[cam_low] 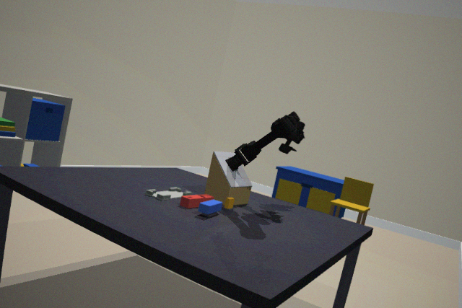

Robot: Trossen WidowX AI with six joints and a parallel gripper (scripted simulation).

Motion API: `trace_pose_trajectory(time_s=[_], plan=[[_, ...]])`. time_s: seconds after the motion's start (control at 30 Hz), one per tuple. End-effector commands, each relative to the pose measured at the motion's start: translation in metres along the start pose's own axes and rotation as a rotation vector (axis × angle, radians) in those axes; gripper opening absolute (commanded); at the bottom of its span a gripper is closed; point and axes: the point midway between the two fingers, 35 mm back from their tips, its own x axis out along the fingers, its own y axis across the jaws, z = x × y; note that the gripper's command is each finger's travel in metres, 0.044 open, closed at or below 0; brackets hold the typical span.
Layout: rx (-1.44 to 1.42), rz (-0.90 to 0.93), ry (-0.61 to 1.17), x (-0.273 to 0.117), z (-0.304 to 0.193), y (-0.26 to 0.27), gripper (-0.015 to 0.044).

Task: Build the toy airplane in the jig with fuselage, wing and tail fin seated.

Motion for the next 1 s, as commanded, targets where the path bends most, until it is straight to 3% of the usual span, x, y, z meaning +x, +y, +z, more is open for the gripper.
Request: trace_pose_trajectory(time_s=[0.0, 0.17, 0.4, 0.7, 0.97], plan=[[0.000, 0.000, 0.000, 0.000, 0.000, 0.000, 0.0426], [-0.148, 0.078, 0.193, -0.024, -0.051, 0.016, 0.0440], [-0.452, 0.277, 0.557, -0.099, -0.141, 0.034, 0.0440], [-0.826, 0.618, 0.982, -0.235, -0.220, 0.024, 0.0440], [-1.086, 0.986, 1.322, -0.371, -0.239, -0.017, 0.0440]])
